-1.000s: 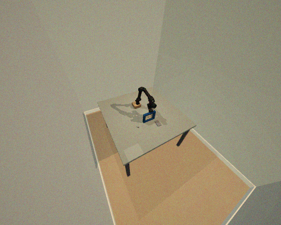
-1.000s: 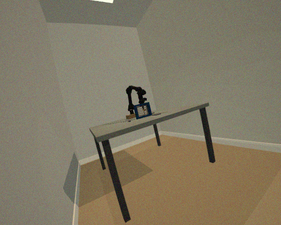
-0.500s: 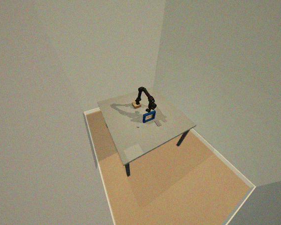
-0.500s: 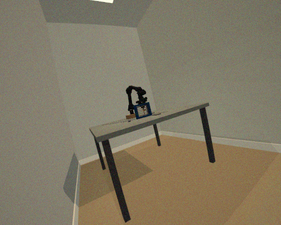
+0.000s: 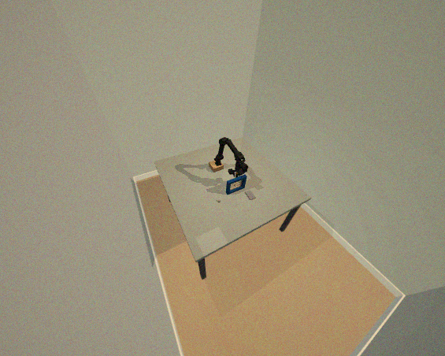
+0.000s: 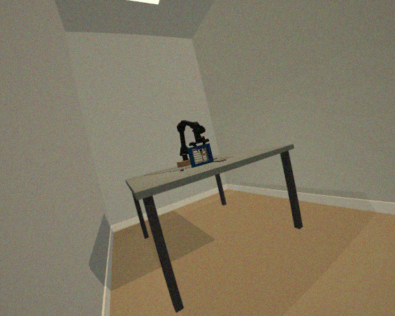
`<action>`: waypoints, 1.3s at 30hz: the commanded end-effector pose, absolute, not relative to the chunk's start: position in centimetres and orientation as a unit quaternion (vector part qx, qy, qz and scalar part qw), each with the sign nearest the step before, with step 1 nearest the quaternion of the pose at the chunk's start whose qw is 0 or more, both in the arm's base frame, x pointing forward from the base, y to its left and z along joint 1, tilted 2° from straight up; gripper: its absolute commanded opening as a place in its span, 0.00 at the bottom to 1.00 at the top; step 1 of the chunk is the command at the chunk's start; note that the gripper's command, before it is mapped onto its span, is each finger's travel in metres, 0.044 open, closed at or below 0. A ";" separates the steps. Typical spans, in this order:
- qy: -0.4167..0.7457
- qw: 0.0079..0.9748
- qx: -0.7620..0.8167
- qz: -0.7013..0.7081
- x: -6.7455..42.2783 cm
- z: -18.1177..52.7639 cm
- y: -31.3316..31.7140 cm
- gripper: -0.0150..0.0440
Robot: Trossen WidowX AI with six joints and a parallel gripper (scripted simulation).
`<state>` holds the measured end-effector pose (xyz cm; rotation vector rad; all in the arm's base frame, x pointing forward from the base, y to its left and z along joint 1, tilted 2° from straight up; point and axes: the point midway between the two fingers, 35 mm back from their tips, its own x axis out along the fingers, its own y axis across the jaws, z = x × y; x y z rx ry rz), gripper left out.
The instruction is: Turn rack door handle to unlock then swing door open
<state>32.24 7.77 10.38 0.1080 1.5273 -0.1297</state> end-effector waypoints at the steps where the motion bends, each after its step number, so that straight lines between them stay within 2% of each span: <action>1: 0.681 0.711 0.118 -0.128 32.2 10.3 7.7 0.73; 13: 0.614 0.645 0.321 -0.322 32.2 10.3 7.7 0.73; 26: 0.480 0.511 0.509 -0.500 32.2 10.3 7.7 0.73; 34: 0.462 0.491 0.527 -0.517 32.2 10.3 7.7 0.73; 39: 0.462 0.491 0.527 -0.517 32.2 10.3 7.7 0.51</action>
